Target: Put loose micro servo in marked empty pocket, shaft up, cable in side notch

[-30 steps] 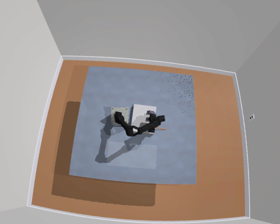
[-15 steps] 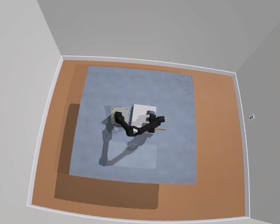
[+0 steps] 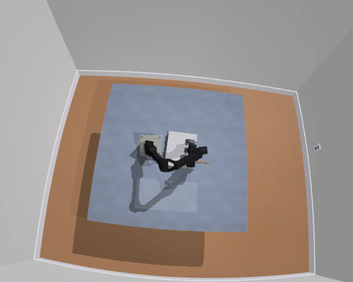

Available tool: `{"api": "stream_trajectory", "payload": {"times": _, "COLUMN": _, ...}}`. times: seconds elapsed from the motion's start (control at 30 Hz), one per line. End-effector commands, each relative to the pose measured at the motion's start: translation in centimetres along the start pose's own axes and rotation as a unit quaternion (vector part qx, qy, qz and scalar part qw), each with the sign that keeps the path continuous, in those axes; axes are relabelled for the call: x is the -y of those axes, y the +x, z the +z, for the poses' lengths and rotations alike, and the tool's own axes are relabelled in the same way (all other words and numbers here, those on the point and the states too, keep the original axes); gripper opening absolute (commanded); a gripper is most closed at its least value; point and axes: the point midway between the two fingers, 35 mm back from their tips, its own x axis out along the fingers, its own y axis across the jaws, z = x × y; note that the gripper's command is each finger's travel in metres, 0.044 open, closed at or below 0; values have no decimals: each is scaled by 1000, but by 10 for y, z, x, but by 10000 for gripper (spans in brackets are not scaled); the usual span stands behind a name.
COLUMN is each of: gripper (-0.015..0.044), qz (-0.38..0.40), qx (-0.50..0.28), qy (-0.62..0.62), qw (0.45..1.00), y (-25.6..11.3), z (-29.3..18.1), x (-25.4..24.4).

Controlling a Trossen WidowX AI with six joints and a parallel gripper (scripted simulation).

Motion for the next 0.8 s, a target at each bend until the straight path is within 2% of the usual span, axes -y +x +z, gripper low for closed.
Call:
{"api": "stream_trajectory", "payload": {"times": 0.0, "gripper": 187, "qz": -2, "qx": 0, "qy": -2, "qw": 1000, "y": 0, "z": 0, "x": 0}}
{"api": "stream_trajectory", "payload": {"times": 0.17, "gripper": 187, "qz": -1, "qx": 0, "qy": -2, "qw": 1000, "y": -32, "z": -2, "x": -1}}
{"api": "stream_trajectory", "payload": {"times": 0.37, "gripper": 187, "qz": -1, "qx": 0, "qy": -2, "qw": 1000, "y": -35, "z": -3, "x": -3}}
{"api": "stream_trajectory", "payload": {"times": 0.5, "gripper": 292, "qz": 1, "qx": 2, "qy": -8, "qw": 1000, "y": -51, "z": -24, "x": -6}}
{"api": "stream_trajectory", "payload": {"times": 0.67, "gripper": 424, "qz": 3, "qx": -2, "qy": -6, "qw": 1000, "y": -89, "z": -88, "x": -5}}
{"api": "stream_trajectory", "payload": {"times": 0.77, "gripper": 440, "qz": 0, "qx": -3, "qy": -5, "qw": 1000, "y": -98, "z": -109, "x": -1}}
